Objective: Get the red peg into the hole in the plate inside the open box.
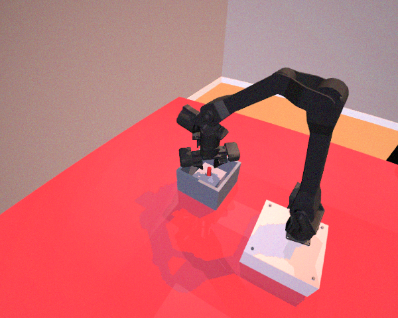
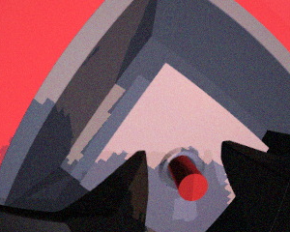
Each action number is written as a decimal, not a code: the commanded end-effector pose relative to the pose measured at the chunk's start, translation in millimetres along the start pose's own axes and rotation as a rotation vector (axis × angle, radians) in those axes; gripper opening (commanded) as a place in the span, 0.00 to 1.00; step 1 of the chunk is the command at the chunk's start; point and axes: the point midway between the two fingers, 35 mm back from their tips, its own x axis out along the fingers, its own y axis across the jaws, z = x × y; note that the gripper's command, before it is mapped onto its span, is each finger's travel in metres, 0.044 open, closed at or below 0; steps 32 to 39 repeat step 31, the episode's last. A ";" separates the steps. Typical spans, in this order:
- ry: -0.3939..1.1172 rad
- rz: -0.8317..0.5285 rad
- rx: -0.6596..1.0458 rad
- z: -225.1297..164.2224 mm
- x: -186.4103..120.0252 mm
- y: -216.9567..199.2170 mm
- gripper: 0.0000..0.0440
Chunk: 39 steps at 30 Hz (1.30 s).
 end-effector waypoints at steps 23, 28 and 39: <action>-0.167 0.021 -0.026 82.2 -11.3 18.5 1.00; -0.196 0.028 -0.018 92.5 -13.9 19.8 1.00; -0.198 0.028 -0.017 93.0 -14.1 19.8 1.00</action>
